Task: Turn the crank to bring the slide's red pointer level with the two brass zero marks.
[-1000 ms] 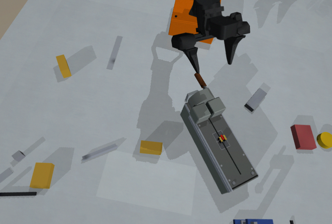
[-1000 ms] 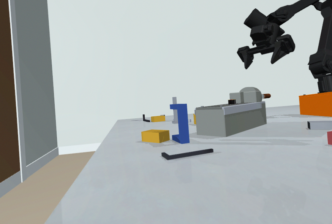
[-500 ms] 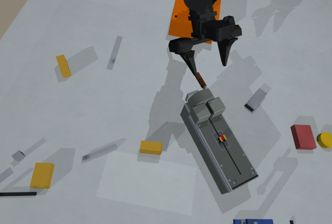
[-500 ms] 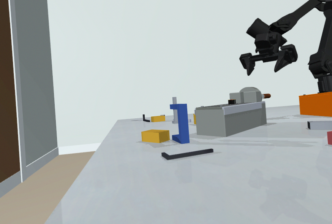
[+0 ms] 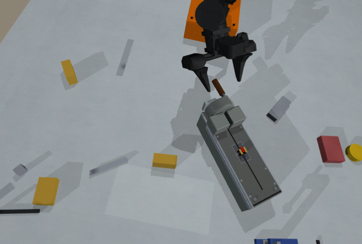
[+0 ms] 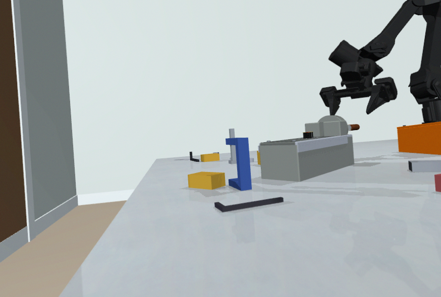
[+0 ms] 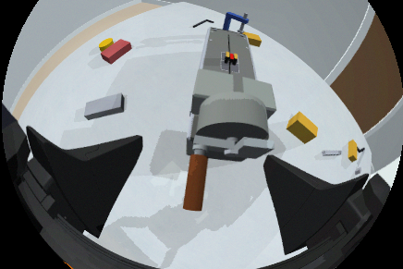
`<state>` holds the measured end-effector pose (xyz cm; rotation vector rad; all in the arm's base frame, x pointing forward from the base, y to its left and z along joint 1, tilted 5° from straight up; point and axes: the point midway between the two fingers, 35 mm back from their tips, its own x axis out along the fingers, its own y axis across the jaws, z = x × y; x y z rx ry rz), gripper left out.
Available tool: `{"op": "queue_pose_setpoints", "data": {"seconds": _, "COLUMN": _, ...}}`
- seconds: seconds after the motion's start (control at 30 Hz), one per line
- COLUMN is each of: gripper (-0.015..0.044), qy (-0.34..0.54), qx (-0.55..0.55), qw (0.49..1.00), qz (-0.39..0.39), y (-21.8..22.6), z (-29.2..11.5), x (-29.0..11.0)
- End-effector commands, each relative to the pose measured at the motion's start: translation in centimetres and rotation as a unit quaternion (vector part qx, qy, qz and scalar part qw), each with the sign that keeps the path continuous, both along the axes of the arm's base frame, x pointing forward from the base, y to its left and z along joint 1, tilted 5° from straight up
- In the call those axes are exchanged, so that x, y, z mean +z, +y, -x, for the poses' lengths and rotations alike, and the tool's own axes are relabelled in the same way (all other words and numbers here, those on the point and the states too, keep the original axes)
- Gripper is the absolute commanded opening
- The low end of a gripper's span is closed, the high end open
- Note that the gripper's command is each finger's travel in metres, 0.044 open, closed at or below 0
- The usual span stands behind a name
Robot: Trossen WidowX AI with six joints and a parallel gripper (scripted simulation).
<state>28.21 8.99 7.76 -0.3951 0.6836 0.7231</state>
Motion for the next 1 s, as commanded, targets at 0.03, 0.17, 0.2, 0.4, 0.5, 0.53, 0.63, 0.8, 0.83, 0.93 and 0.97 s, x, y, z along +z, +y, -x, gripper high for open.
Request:
{"op": "queue_pose_setpoints", "data": {"seconds": 0.03, "gripper": 0.0440, "qy": 0.003, "qx": 0.003, "qw": 1.000, "qz": 0.001, "y": 0.0, "z": 0.0, "x": -1.0}}
{"op": "queue_pose_setpoints", "data": {"seconds": 0.17, "gripper": 0.0440, "qy": 0.003, "qx": 0.003, "qw": 1.000, "qz": 0.001, "y": 0.0, "z": -0.1, "x": -1.6}}
{"op": "queue_pose_setpoints", "data": {"seconds": 0.2, "gripper": 0.0440, "qy": 0.003, "qx": 0.003, "qw": 1.000, "qz": 0.001, "y": 0.0, "z": -0.2, "x": -1.8}}
{"op": "queue_pose_setpoints", "data": {"seconds": 0.4, "gripper": 0.0440, "qy": 0.003, "qx": 0.003, "qw": 1.000, "qz": 0.001, "y": -0.1, "z": -0.3, "x": -2.8}}
{"op": "queue_pose_setpoints", "data": {"seconds": 0.5, "gripper": 0.0440, "qy": 0.003, "qx": 0.003, "qw": 1.000, "qz": 0.001, "y": -0.1, "z": -0.3, "x": -3.3}}
{"op": "queue_pose_setpoints", "data": {"seconds": 0.53, "gripper": 0.0440, "qy": 0.004, "qx": 0.003, "qw": 1.000, "qz": 0.001, "y": -0.1, "z": -0.3, "x": -3.4}}
{"op": "queue_pose_setpoints", "data": {"seconds": 0.63, "gripper": 0.0440, "qy": 0.004, "qx": 0.003, "qw": 1.000, "qz": 0.001, "y": -0.2, "z": -0.3, "x": -3.9}}
{"op": "queue_pose_setpoints", "data": {"seconds": 0.8, "gripper": 0.0440, "qy": 0.004, "qx": 0.003, "qw": 1.000, "qz": 0.001, "y": -0.2, "z": -0.3, "x": -4.7}}
{"op": "queue_pose_setpoints", "data": {"seconds": 0.83, "gripper": 0.0440, "qy": 0.004, "qx": 0.003, "qw": 1.000, "qz": 0.001, "y": -0.2, "z": -0.3, "x": -4.9}}
{"op": "queue_pose_setpoints", "data": {"seconds": 0.93, "gripper": 0.0440, "qy": 0.004, "qx": 0.003, "qw": 1.000, "qz": 0.001, "y": -0.3, "z": -0.2, "x": -5.3}}
{"op": "queue_pose_setpoints", "data": {"seconds": 0.97, "gripper": 0.0440, "qy": 0.004, "qx": 0.003, "qw": 1.000, "qz": 0.001, "y": -0.3, "z": -0.2, "x": -5.5}}
